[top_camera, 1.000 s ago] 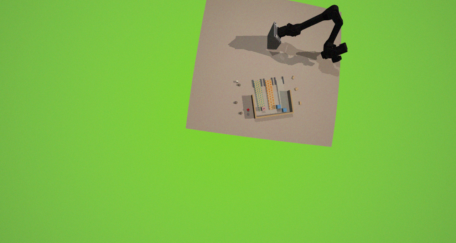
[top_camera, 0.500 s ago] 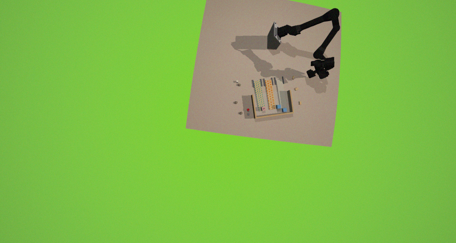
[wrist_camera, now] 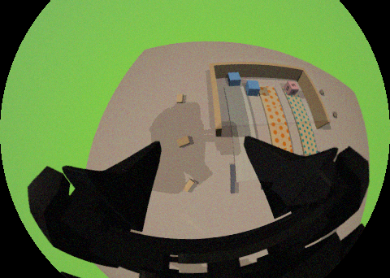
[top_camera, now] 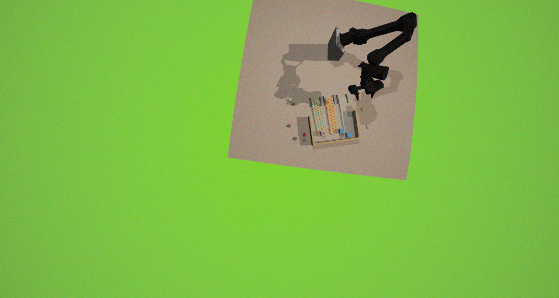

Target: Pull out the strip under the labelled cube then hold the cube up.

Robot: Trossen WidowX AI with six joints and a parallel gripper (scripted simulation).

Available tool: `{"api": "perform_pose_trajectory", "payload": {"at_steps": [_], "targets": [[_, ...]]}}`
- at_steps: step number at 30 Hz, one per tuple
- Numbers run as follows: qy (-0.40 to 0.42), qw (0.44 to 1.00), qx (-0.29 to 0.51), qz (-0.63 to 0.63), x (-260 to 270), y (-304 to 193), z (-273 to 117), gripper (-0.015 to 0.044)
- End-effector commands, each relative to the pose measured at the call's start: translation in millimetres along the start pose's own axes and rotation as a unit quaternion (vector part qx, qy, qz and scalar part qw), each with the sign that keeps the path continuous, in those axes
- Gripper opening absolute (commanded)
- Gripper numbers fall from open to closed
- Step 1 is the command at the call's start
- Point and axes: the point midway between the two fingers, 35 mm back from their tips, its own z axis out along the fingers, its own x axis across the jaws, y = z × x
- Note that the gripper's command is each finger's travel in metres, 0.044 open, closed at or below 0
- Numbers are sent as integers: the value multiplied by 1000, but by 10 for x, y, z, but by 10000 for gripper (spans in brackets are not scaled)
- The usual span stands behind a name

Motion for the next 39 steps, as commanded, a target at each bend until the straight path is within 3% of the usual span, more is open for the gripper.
{"api": "perform_pose_trajectory", "payload": {"at_steps": [1,7,18,33,39], "targets": [[-75,996,-46,9,-579,18,-416,400],[-168,980,-102,21,-1182,-72,-1037,400],[-170,980,-103,21,-1197,-77,-1055,400],[-197,975,105,-1,-2080,203,-579,6],[-176,962,208,-15,-2385,121,-367,0]]}}
